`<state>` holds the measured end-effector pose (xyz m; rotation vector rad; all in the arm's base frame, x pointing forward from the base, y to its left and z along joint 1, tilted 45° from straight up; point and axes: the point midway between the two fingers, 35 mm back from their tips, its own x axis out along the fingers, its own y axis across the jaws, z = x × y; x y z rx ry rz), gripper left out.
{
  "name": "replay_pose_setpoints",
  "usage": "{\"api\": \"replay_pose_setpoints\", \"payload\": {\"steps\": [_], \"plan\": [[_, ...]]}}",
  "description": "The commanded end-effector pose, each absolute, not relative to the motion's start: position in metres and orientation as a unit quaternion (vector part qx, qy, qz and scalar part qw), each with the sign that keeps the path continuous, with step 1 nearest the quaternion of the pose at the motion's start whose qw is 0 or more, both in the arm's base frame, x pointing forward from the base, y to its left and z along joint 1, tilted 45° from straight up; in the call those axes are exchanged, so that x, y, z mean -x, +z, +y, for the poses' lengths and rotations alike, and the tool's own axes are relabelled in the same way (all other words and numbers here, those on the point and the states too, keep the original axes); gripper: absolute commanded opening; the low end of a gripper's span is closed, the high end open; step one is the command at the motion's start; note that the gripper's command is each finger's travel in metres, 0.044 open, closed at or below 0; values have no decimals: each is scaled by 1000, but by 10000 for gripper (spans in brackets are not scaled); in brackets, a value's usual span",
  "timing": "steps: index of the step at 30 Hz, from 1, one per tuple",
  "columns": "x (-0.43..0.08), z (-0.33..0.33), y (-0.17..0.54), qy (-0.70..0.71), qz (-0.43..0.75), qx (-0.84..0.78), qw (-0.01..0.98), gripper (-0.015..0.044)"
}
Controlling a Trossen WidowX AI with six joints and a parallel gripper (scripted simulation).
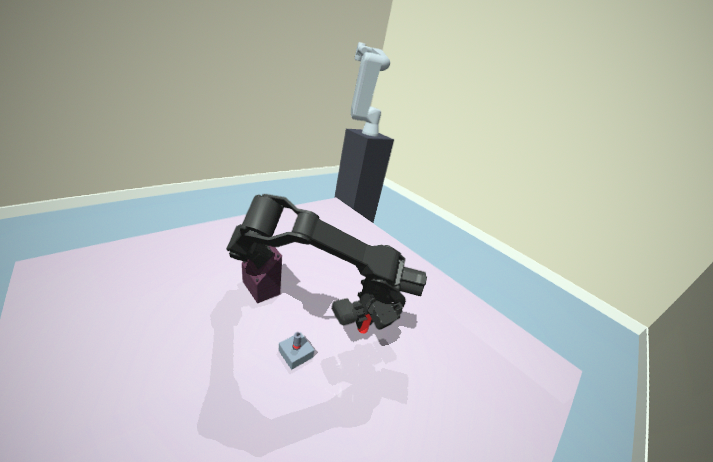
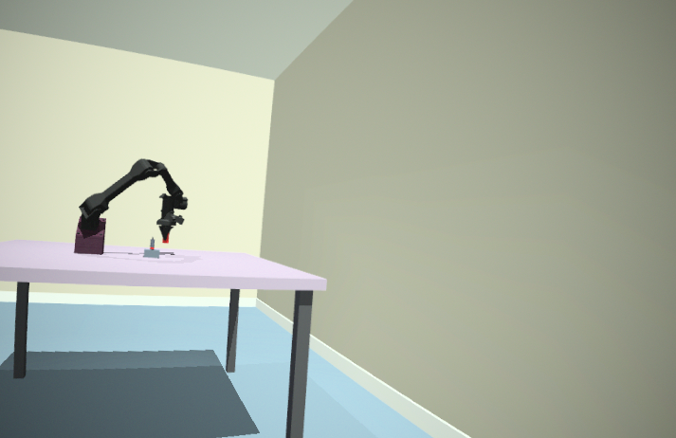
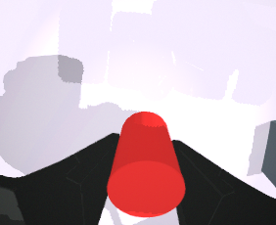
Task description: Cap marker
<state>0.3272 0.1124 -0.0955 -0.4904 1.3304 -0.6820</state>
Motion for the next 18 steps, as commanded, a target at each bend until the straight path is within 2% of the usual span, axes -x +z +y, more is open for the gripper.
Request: {"api": "replay_pose_setpoints", "payload": {"steps": [1, 18], "plan": [[-326, 111, -87, -309, 600, 218, 705, 0], [-318, 88, -39, -309, 601, 219, 704, 0]]}}
